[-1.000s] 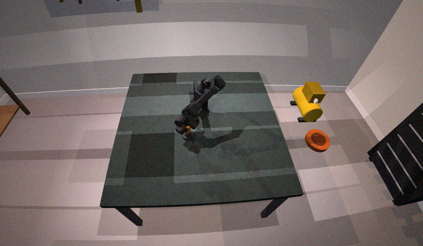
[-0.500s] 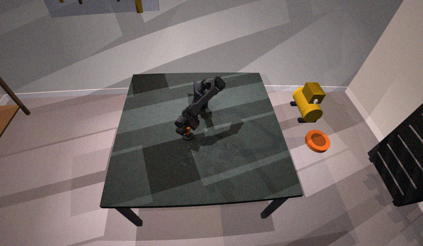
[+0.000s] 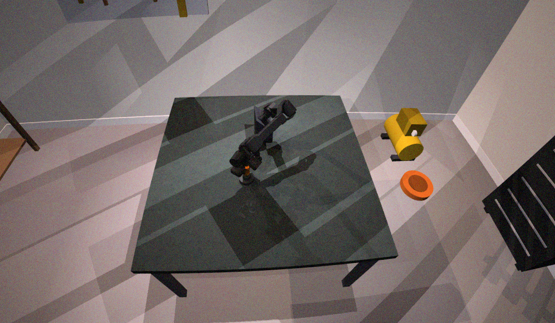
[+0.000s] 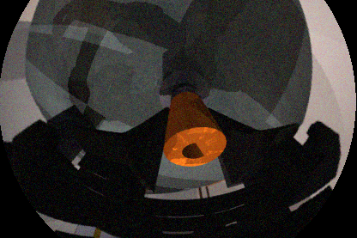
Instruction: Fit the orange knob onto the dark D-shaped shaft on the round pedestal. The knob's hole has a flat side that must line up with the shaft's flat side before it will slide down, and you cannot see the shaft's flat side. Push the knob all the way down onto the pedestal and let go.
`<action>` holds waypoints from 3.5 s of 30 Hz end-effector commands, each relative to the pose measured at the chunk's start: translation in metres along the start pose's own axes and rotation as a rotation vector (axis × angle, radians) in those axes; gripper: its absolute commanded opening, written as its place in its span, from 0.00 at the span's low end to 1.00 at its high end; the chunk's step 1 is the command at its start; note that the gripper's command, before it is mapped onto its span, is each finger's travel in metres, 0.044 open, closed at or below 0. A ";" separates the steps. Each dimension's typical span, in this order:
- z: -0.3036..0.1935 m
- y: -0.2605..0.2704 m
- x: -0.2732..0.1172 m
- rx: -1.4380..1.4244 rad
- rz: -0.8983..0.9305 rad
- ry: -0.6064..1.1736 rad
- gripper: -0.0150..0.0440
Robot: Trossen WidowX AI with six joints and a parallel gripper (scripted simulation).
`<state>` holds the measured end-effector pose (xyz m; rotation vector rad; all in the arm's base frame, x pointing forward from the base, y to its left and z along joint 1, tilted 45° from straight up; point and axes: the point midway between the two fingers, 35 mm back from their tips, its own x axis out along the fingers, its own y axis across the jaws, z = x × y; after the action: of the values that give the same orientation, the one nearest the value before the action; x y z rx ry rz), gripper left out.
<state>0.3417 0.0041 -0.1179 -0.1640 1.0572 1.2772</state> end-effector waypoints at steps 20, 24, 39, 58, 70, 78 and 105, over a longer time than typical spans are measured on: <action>0.002 -0.004 -0.002 -0.211 0.001 -0.003 0.25; 0.003 -0.004 -0.003 -0.211 0.001 -0.003 0.25; 0.001 -0.002 0.001 -0.211 0.002 -0.003 0.25; -0.001 0.002 -0.003 -0.298 0.002 -0.003 0.25; 0.001 -0.002 -0.002 -0.421 0.001 -0.003 0.25; 0.003 -0.004 -0.001 -0.421 0.001 -0.004 0.25; -0.001 0.002 -0.003 -0.449 0.001 -0.003 0.25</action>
<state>0.3414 0.0027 -0.1164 -0.4850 0.7714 1.4894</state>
